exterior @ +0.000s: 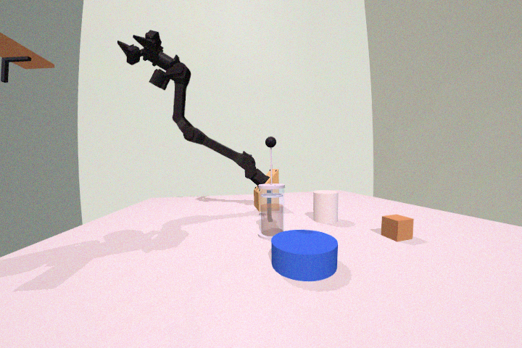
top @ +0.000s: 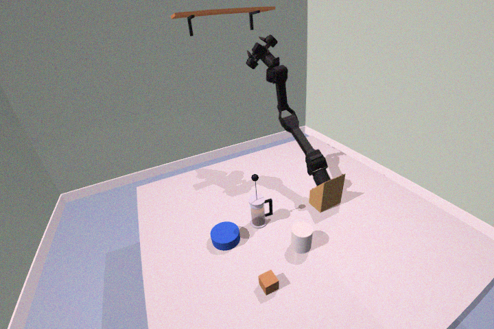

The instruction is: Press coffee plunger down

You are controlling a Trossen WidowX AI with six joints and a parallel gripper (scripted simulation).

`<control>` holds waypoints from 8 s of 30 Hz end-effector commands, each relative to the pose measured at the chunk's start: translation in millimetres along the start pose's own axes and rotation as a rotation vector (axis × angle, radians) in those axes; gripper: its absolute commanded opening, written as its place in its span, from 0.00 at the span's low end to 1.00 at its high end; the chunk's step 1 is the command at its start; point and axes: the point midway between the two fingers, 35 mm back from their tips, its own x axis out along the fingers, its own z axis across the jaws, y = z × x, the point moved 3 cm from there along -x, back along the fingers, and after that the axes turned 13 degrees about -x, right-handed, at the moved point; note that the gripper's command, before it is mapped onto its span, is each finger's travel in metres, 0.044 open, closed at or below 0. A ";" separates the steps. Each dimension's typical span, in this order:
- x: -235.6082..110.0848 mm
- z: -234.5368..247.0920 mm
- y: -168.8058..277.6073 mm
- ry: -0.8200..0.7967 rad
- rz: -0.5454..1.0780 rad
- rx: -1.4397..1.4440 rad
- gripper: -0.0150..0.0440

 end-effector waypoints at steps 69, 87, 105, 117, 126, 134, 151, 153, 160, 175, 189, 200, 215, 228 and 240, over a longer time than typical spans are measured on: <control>-552.5 210.2 -203.7 4.055 0.421 -1.755 1.00; -553.3 234.5 -219.0 4.053 0.429 -1.769 1.00; -553.2 235.5 -219.5 4.052 0.430 -1.770 0.45; -557.8 241.0 -219.1 4.053 0.426 -1.765 0.45; -566.9 252.7 -217.6 4.053 0.422 -1.757 0.45; -574.5 263.4 -215.7 4.053 0.419 -1.753 0.45; -589.1 287.1 -210.1 4.052 0.422 -1.756 0.45; -590.6 289.9 -209.5 4.052 0.423 -1.757 0.45; -594.9 300.1 -207.6 4.052 0.428 -1.764 0.45; -596.5 312.4 -214.5 4.053 0.433 -1.776 0.45; -596.5 312.3 -218.0 4.053 0.432 -1.776 0.45; -596.4 312.5 -220.4 4.053 0.433 -1.777 0.45; -595.0 310.5 -223.3 4.029 0.432 -1.813 0.45; -595.0 310.5 -223.3 4.029 0.432 -1.813 0.71; -591.3 301.3 -225.2 4.032 0.423 -1.798 1.00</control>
